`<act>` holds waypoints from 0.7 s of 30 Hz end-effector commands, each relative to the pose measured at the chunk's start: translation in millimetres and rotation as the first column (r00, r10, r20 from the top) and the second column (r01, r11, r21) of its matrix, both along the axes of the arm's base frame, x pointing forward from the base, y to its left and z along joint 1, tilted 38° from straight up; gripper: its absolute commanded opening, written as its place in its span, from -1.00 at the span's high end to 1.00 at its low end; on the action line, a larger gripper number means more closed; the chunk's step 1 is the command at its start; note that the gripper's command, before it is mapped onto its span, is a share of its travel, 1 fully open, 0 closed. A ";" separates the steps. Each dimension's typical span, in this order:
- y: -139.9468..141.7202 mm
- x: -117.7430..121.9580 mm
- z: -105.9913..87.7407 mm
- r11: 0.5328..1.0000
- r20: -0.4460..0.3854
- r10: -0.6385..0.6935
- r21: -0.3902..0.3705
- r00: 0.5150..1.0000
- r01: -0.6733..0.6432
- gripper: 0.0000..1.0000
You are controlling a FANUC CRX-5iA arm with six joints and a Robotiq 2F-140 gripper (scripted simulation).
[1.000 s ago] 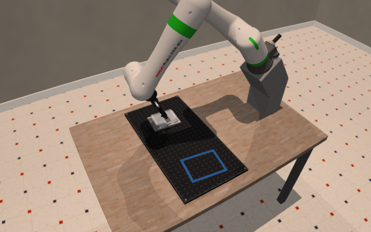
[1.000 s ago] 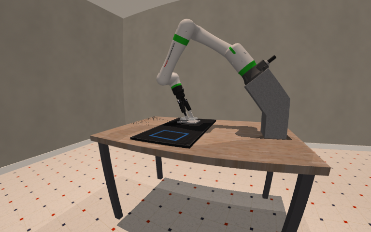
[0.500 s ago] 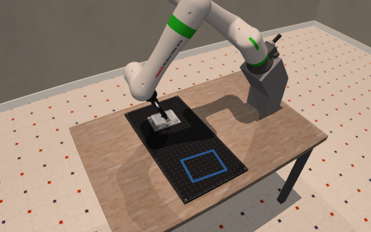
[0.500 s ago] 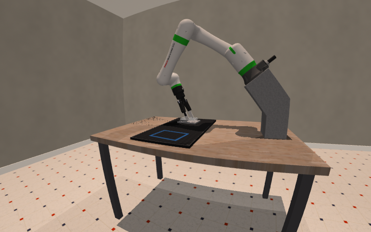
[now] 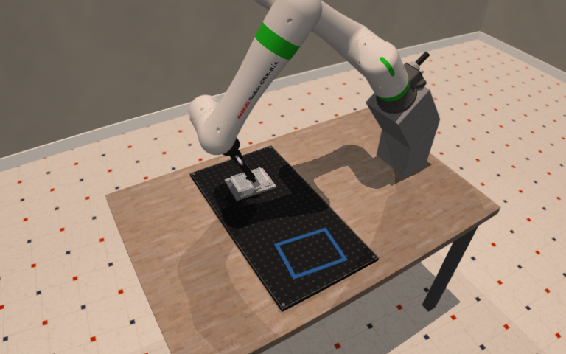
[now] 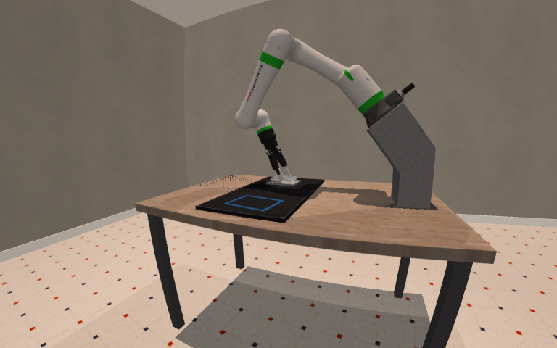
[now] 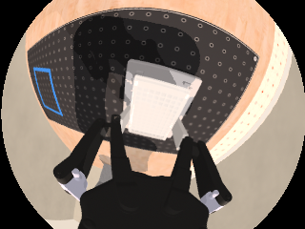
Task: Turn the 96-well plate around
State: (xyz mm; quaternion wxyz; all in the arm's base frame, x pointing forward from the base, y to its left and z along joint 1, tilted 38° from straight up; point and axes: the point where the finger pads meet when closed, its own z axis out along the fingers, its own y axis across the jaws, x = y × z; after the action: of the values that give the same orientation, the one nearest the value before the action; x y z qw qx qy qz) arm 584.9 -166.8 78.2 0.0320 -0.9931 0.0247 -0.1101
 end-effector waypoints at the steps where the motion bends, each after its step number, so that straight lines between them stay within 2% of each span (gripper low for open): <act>1: -0.1 0.4 -0.3 1.000 0.000 0.000 0.000 1.000 0.000 1.00; 21: 0.0 2.2 -2.6 1.000 0.000 0.000 0.000 1.000 0.000 1.00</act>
State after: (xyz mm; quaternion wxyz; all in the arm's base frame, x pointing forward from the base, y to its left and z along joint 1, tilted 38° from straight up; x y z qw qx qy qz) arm 586.8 -166.7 75.8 0.0320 -0.9931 0.0247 -0.1101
